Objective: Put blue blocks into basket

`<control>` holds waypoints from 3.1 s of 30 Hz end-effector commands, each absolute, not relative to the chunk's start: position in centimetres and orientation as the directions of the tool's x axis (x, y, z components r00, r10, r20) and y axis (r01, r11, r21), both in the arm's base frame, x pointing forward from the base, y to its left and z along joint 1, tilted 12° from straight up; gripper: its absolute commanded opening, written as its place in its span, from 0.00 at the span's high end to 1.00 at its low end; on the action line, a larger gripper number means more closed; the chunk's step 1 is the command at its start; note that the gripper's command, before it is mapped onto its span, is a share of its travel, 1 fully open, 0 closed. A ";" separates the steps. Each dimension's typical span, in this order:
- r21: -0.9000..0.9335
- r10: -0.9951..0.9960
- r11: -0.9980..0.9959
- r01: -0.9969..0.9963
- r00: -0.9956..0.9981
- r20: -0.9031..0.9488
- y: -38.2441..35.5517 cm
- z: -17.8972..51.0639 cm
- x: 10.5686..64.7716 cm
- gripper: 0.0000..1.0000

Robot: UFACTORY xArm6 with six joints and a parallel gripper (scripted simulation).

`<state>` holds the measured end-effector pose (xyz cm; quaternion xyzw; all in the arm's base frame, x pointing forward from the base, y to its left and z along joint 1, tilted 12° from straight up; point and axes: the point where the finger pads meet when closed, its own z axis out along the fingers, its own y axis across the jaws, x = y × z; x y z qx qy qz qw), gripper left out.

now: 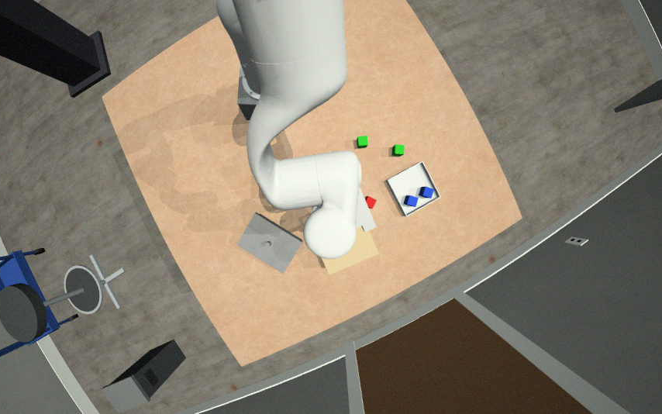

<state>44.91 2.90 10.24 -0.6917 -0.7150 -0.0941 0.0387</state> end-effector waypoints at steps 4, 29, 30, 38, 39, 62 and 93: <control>0.083 0.982 0.022 0.996 -0.037 0.183 2.9 10.4 45.0 0.76; 0.083 0.982 0.022 0.996 -0.037 0.183 2.9 10.4 45.0 0.76; 0.083 0.982 0.022 0.996 -0.037 0.183 2.9 10.4 45.0 0.76; 0.083 0.982 0.022 0.996 -0.037 0.183 2.9 10.4 45.0 0.76; 0.083 0.982 0.022 0.996 -0.037 0.183 2.9 10.4 45.0 0.76; 0.083 0.982 0.022 0.996 -0.037 0.183 3.4 7.8 45.3 0.76; 0.083 0.982 0.022 0.996 -0.037 0.183 4.5 1.8 45.7 0.76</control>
